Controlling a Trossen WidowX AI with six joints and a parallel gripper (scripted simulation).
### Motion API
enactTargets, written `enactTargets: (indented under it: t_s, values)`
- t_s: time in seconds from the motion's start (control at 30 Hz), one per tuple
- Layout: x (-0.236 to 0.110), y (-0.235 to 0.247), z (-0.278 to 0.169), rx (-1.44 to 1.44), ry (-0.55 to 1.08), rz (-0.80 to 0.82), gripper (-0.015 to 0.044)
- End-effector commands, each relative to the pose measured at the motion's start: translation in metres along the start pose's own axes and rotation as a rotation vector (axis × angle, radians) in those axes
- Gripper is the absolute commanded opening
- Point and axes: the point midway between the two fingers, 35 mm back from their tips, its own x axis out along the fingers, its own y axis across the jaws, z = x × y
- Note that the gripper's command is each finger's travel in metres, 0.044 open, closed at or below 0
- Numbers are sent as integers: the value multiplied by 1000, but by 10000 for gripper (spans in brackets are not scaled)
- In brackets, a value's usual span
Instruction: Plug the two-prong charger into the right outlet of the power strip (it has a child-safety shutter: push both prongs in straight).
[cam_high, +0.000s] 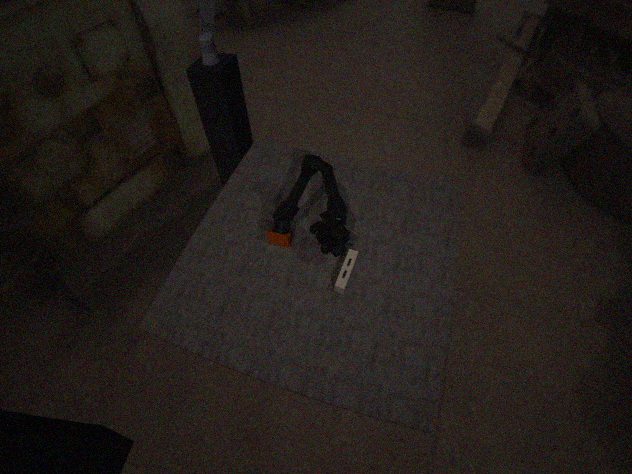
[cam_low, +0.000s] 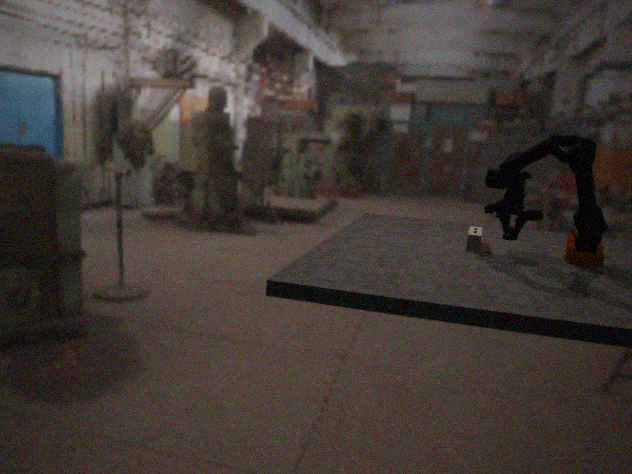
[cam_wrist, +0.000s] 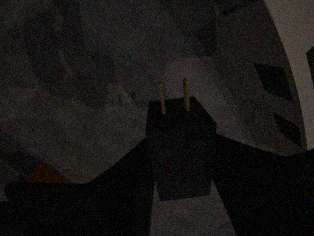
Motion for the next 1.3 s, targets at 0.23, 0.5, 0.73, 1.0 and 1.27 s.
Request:
enactTargets:
  t_s: [0.23,0.5,0.73,1.0,1.27]
  values:
    - [7,-12,-14,188,2,10,0]
    - [12,-18,-25,332,3,18,0]
    - [17,-24,-34,458,3,26,0]
    - [24,-29,-45,601,5,36,0]
    - [31,-34,-56,745,7,46,0]
